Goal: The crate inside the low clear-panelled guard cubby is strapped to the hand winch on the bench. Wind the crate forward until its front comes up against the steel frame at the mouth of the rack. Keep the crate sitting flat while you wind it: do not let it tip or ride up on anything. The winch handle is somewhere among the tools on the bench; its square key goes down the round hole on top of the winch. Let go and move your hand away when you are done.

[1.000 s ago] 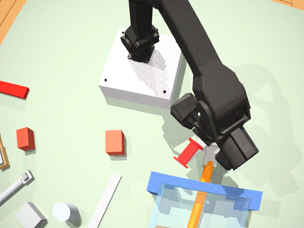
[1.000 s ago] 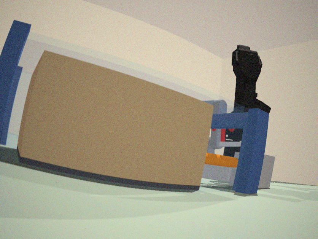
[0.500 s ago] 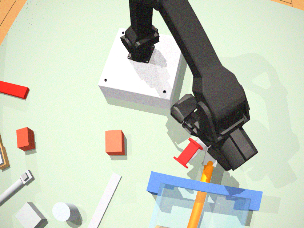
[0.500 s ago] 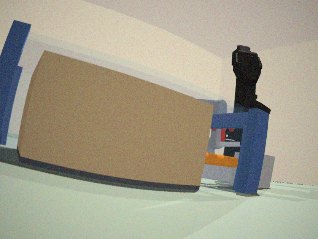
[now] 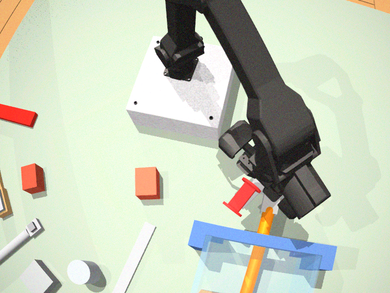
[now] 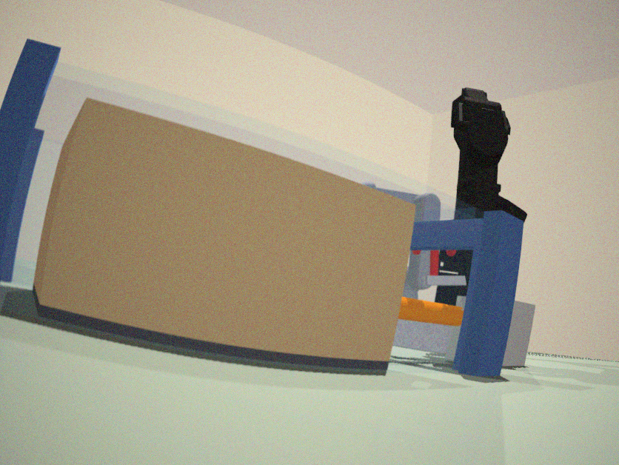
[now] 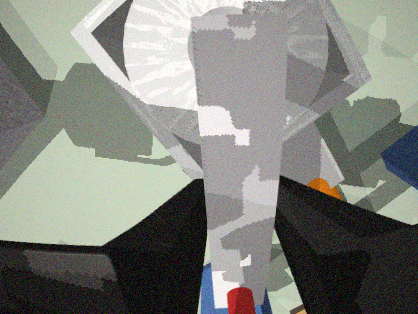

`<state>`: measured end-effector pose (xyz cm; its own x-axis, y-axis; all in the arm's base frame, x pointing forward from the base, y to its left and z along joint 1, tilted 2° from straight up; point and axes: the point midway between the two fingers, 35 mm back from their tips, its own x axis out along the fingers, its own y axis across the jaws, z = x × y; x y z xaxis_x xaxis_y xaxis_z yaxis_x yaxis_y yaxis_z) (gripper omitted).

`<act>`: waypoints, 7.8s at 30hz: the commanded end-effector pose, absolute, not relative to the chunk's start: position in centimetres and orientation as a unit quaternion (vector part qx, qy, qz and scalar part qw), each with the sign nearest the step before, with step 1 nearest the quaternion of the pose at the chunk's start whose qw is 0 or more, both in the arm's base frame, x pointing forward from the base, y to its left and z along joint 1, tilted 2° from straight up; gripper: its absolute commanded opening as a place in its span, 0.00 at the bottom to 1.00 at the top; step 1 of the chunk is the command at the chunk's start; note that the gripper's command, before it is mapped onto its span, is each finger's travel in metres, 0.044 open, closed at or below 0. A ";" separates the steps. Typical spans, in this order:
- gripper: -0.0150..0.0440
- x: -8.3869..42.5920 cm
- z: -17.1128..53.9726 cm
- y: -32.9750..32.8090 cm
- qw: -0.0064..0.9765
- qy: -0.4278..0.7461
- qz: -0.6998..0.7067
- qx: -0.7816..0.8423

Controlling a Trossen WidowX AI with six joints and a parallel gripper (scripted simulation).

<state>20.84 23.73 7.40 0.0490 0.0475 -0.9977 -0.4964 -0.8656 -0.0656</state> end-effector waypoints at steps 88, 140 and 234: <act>0.25 19.0 6.7 22.8 0.313 0.308 0.591 -0.676; 0.25 17.5 6.0 22.1 0.424 0.430 0.527 -0.598; 0.25 17.3 5.2 21.9 0.432 0.440 0.521 -0.590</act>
